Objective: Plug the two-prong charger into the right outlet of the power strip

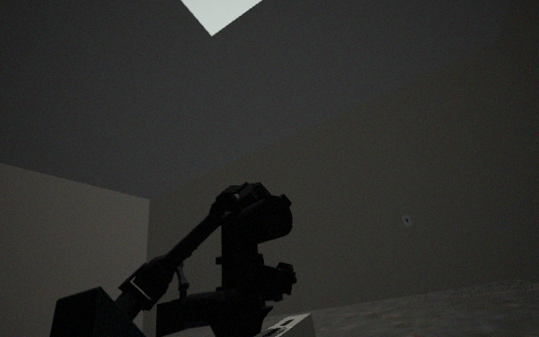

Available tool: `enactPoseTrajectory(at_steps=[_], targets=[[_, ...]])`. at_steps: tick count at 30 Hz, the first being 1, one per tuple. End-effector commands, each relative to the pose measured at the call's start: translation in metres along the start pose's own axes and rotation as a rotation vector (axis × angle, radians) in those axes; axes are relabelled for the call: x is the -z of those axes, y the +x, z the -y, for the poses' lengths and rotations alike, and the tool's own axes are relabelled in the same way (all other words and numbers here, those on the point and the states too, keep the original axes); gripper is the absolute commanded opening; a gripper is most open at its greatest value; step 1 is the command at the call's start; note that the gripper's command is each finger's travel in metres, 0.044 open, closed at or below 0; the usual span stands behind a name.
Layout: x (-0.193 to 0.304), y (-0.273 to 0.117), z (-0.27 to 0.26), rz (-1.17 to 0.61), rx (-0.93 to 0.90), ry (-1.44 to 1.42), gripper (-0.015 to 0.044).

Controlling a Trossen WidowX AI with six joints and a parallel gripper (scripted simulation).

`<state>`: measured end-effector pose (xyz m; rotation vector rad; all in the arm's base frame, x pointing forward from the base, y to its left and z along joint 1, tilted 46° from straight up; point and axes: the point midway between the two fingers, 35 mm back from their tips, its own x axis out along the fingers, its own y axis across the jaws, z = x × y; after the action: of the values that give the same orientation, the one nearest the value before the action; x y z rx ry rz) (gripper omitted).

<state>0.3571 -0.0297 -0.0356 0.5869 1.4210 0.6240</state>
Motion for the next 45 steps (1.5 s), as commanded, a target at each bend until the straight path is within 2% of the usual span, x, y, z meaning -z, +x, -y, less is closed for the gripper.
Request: enactPoseTrajectory(at_steps=[1, 23, 40, 45], targets=[[-0.0035, -0.0017, 0.0000, 0.017, 0.001, -0.013, 0.0000], [0.0001, 0.0000, -0.0001, 0.002, 0.001, -0.004, 0.0000], [0.0002, 0.0000, -0.0001, 0.002, 0.001, -0.004, 0.0440], [0.0011, 0.0000, 0.0000, 0.003, 0.001, -0.004, 0.0440]])
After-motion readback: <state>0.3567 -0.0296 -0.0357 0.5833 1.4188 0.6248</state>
